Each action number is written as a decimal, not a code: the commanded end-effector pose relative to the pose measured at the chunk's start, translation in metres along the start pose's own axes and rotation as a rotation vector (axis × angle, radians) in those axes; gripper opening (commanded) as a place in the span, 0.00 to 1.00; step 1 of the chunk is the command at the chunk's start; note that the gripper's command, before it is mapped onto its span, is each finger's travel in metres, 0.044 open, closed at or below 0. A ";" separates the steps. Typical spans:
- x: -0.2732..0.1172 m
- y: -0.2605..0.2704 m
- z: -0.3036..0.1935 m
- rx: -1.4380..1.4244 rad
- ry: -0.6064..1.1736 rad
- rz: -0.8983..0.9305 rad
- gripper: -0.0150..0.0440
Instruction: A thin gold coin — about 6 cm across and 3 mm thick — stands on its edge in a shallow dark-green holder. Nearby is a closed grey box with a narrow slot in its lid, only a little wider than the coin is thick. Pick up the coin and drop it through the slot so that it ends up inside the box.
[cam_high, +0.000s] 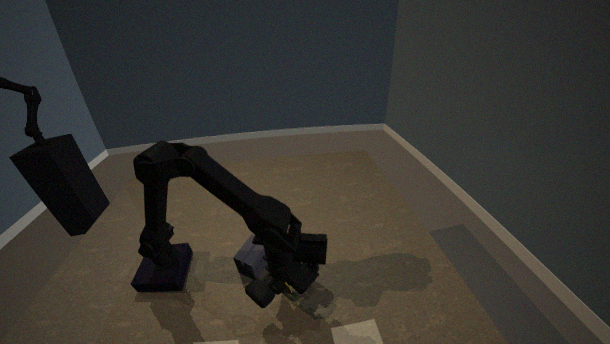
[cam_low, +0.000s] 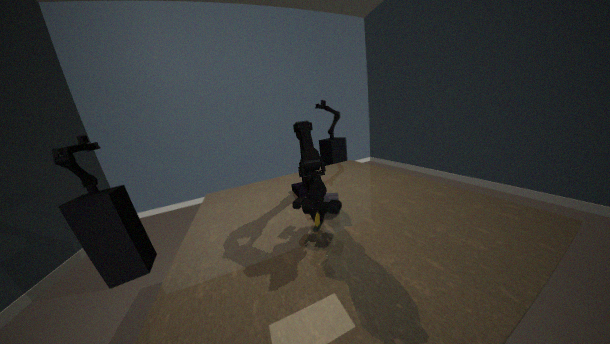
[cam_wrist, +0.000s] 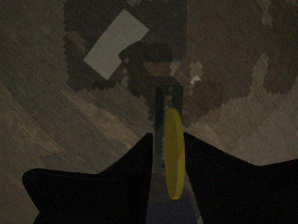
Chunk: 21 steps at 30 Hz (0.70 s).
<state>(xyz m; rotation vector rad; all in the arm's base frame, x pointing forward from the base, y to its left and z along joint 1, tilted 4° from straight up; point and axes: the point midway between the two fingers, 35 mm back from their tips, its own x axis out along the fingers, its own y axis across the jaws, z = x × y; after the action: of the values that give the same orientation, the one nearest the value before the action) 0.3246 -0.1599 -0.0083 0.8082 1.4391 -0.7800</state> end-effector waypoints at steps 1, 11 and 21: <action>0.002 -0.001 -0.001 0.003 0.002 -0.006 0.30; 0.002 -0.001 -0.001 0.003 0.002 -0.006 0.25; -0.019 0.000 0.001 0.003 0.002 -0.006 0.25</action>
<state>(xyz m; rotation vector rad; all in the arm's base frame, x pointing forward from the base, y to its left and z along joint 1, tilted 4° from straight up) 0.3229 -0.1592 0.0032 0.8089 1.4526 -0.7829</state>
